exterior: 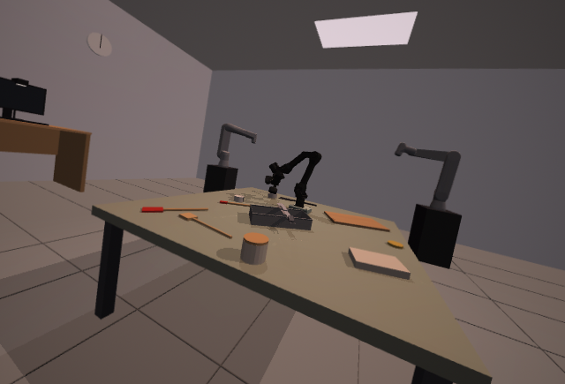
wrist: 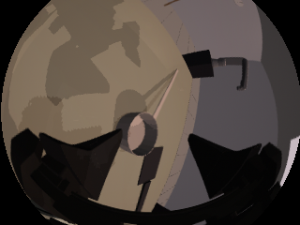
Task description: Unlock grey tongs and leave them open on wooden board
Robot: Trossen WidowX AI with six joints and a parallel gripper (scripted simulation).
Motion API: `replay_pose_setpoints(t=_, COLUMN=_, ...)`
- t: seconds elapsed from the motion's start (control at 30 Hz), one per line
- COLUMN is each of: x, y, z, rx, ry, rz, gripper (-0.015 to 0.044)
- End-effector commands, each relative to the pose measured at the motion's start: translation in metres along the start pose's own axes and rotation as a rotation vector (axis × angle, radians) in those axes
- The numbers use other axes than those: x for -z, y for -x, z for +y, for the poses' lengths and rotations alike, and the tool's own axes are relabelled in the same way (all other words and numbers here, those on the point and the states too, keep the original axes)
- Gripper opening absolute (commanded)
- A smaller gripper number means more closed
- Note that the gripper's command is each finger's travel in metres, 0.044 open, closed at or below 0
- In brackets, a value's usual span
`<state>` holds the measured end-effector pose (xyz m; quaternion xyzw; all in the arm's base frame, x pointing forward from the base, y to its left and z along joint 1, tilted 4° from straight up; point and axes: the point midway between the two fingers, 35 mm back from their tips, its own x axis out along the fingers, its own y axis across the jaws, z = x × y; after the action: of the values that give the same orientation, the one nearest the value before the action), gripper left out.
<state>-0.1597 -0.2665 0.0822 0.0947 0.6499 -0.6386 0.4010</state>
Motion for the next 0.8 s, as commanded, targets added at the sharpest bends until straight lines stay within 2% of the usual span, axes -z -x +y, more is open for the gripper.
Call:
replay_pose_setpoints(t=0.0, x=-0.002, y=0.0, z=0.0, rx=-0.001, ry=-0.001, rz=-0.006, gripper=0.0374)
replay_pose_setpoints(t=0.13, x=-0.024, y=0.009, z=0.01, rx=-0.023, ry=0.052, rz=-0.061, gripper=0.0269)
replay_pose_setpoints(t=0.17, x=-0.034, y=0.014, z=0.016, rx=-0.035, ry=0.074, rz=-0.086, gripper=0.026)
replay_pose_setpoints(t=0.4, x=-0.107, y=0.067, z=0.068, rx=-0.125, ry=0.262, rz=-0.295, gripper=0.026)
replay_pose_setpoints(t=0.53, x=-0.135, y=0.1, z=0.102, rx=-0.174, ry=0.37, rz=-0.39, gripper=0.026)
replay_pose_setpoints(t=0.77, x=-0.165, y=0.182, z=0.175, rx=-0.264, ry=0.588, rz=-0.582, gripper=0.026)
